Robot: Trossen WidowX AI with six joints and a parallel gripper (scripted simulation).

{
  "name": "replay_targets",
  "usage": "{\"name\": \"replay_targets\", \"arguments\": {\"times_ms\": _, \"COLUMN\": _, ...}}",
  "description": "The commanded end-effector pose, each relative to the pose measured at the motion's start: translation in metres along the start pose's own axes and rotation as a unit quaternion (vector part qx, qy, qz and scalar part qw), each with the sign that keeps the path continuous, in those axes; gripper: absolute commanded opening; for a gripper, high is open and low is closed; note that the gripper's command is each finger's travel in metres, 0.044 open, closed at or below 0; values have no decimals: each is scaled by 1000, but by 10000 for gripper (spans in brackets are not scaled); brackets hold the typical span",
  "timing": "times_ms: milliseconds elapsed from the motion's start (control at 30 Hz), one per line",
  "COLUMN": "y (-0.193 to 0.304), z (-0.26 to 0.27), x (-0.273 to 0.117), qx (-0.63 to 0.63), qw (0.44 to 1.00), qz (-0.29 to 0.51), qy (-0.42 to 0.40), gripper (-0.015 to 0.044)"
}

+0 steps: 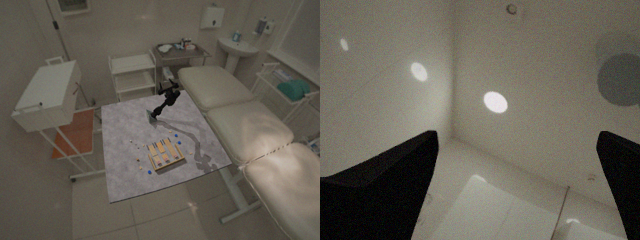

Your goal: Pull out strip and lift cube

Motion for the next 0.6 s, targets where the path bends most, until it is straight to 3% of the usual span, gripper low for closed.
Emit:
{"name": "replay_targets", "arguments": {"times_ms": 0, "y": -1, "z": 0, "x": 0, "qx": 2, "qw": 1000, "qz": -4, "qy": 3, "gripper": 400}}
{"name": "replay_targets", "arguments": {"times_ms": 267, "y": -33, "z": 31, "x": -22, "qx": 100, "qw": 970, "qz": -211, "qy": 62, "gripper": 400}}
{"name": "replay_targets", "arguments": {"times_ms": 467, "y": -53, "z": 70, "x": -52, "qx": 190, "qw": 896, "qz": -402, "qy": -4, "gripper": 400}}
{"name": "replay_targets", "arguments": {"times_ms": 567, "y": -57, "z": 85, "x": -65, "qx": 220, "qw": 858, "qz": -461, "qy": -52, "gripper": 400}}
Point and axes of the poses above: the point midway between the two fingers, 35 mm back from their tips, its own x axis out along the fingers, its own z axis across the jaws, y = z × x, the point moved 9 cm from there along -x, back along the fingers, and after that the axes turned 8 degrees about -x, right-handed, at the moved point
